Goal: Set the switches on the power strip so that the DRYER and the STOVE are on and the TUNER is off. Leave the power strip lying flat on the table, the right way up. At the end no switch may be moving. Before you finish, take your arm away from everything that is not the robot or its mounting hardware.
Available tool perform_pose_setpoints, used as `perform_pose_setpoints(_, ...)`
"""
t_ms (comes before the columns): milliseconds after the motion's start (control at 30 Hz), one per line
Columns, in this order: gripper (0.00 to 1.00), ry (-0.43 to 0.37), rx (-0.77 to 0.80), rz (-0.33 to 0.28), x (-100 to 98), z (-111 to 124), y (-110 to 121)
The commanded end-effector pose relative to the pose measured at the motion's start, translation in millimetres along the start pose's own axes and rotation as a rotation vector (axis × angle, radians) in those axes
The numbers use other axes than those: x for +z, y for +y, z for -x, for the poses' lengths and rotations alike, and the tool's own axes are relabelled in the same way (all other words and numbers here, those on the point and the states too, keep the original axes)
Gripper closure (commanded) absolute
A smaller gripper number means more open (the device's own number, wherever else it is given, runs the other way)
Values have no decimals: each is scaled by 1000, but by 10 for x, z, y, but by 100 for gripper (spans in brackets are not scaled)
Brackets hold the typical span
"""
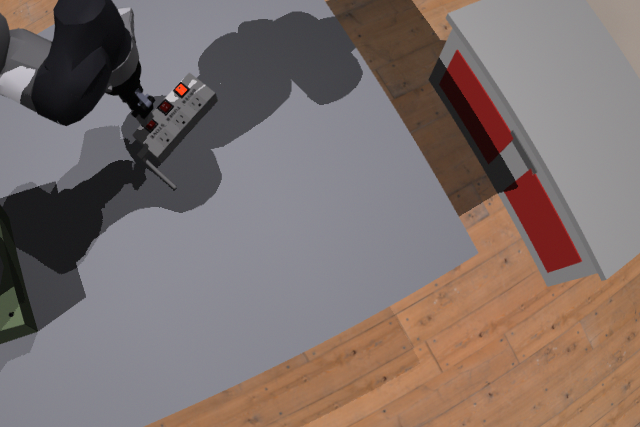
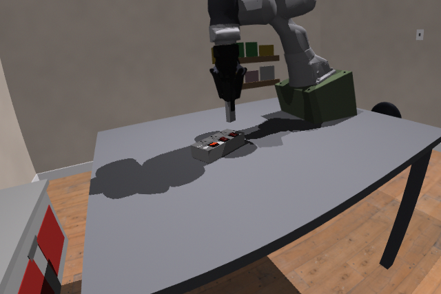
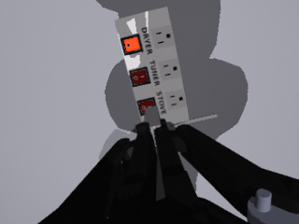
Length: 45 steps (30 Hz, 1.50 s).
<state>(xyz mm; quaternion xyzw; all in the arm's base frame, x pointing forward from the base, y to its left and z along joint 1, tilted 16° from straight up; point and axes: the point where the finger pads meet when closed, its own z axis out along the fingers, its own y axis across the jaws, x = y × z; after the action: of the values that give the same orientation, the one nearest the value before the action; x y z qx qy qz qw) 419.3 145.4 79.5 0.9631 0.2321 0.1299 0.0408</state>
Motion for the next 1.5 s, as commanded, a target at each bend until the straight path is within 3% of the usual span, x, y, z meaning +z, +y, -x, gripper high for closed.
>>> perform_pose_setpoints(0,100,8,5,0,36,-24,-6)
perform_pose_setpoints(767,100,8,5,0,289,-26,-4)
perform_pose_setpoints(1467,100,8,5,0,332,-26,-4)
